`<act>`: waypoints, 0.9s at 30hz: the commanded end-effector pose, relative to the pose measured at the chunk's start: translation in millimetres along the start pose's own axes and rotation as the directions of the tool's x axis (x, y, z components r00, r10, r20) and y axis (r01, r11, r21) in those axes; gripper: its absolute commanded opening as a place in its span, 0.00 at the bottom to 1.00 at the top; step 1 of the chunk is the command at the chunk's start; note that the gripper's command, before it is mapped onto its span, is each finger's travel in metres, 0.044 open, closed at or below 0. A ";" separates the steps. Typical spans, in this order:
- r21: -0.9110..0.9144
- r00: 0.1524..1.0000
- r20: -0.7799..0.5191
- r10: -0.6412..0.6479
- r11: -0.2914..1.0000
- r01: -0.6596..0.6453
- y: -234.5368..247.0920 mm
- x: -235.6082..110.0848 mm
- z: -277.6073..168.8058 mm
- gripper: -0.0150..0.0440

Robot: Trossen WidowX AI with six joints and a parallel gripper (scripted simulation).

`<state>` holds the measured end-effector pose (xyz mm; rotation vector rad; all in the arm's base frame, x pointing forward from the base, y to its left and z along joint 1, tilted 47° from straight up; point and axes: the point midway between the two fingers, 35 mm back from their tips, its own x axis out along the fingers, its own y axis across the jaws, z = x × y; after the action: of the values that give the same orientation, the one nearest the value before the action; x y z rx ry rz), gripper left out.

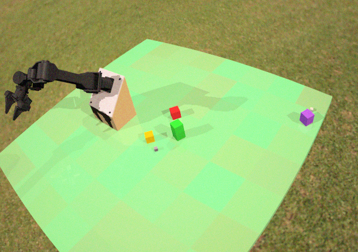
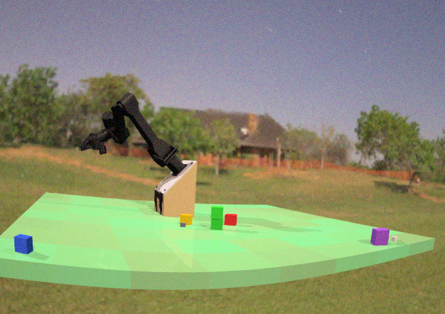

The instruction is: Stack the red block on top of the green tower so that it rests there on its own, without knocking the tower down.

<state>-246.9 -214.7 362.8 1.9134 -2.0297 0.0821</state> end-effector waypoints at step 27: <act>0.714 0.985 -0.065 -0.163 0.682 0.159 -64.1 99.0 19.1 1.00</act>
<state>-195.7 -308.2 361.2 2.4660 -1.9812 0.8697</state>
